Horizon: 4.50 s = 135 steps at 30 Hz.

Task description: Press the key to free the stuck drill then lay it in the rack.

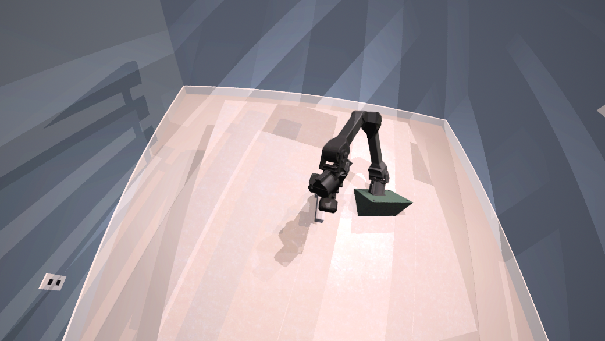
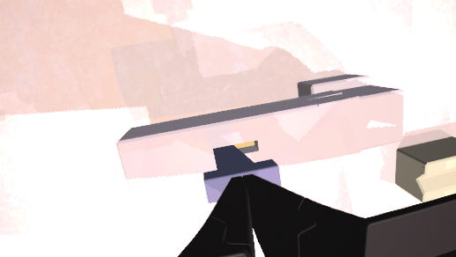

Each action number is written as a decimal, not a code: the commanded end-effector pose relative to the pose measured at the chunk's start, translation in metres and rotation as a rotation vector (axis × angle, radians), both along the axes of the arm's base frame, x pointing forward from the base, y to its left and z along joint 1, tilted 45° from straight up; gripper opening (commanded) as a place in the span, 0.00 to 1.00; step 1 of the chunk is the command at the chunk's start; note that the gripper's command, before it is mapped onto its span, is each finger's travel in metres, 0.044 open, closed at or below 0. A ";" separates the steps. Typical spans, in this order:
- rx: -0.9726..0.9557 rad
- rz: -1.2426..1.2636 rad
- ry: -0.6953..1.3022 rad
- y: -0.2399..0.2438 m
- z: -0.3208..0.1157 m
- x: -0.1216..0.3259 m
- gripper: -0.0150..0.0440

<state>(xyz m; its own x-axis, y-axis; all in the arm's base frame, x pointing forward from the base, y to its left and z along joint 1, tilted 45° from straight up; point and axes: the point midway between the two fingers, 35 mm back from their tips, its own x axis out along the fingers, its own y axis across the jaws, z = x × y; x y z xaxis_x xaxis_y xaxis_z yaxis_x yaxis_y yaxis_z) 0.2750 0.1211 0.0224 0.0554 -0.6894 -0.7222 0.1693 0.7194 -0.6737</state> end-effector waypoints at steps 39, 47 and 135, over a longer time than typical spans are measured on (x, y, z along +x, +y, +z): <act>-0.016 -0.015 0.027 0.007 0.001 -0.002 0.52; -0.011 0.003 0.026 0.029 0.027 -0.001 0.88; -0.080 1.109 1.115 -0.179 0.023 -0.021 0.73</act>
<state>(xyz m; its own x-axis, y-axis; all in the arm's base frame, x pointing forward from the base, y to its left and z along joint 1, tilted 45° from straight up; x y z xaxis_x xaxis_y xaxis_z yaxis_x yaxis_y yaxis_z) 0.2541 -0.0584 0.0446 0.0246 -0.7062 -0.7076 -0.9860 0.0997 -0.1337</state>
